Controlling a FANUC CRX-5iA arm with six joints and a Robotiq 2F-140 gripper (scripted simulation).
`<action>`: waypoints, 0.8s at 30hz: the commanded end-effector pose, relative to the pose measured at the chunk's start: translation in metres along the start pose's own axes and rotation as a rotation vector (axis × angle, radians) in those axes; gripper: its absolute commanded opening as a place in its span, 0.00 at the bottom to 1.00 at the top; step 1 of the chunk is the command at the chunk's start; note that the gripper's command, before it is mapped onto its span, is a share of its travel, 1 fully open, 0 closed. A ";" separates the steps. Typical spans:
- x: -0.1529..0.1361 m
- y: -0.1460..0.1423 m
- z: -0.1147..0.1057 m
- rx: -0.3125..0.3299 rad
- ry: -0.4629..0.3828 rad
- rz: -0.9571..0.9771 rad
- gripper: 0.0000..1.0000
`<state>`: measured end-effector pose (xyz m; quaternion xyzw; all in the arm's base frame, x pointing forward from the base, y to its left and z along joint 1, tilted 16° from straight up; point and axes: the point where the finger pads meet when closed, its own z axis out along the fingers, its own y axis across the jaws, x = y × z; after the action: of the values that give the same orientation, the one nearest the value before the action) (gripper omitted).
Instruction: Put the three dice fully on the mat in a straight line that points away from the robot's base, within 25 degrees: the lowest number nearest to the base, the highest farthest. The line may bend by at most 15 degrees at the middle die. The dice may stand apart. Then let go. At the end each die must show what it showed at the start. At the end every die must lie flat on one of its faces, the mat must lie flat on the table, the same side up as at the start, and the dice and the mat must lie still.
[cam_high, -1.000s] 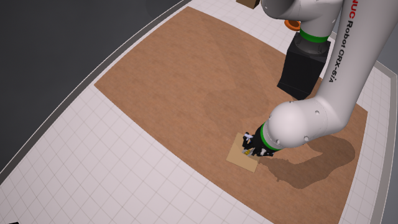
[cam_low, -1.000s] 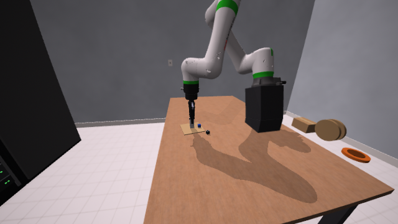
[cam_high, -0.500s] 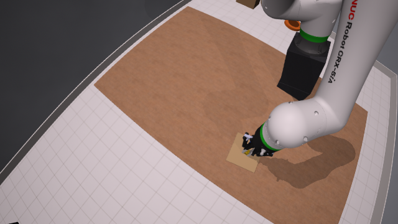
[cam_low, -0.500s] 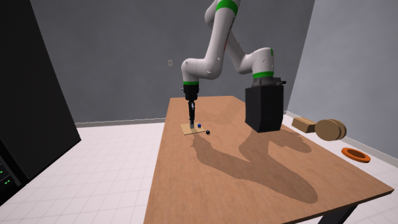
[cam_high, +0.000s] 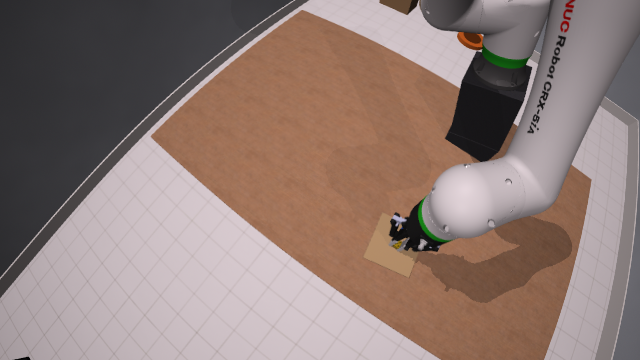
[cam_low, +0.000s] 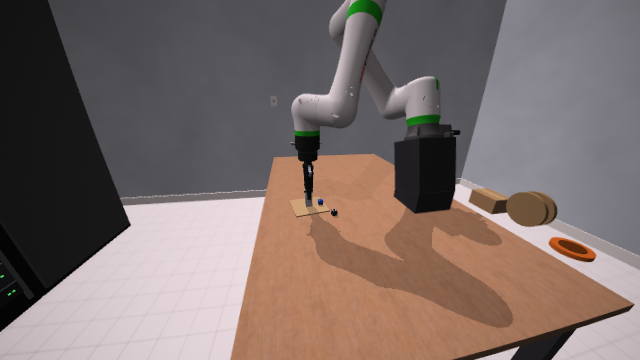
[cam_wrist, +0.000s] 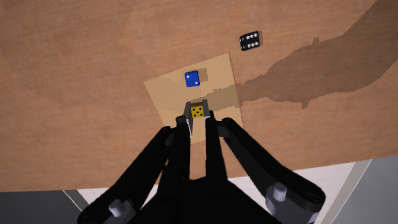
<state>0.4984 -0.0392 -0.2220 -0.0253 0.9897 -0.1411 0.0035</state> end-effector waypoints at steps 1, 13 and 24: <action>0.000 0.000 0.000 0.000 0.000 0.000 0.09; 0.000 0.000 0.000 0.000 0.000 0.000 0.09; 0.000 0.000 0.000 0.000 0.000 0.000 0.12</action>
<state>0.4984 -0.0392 -0.2220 -0.0253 0.9897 -0.1411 0.0035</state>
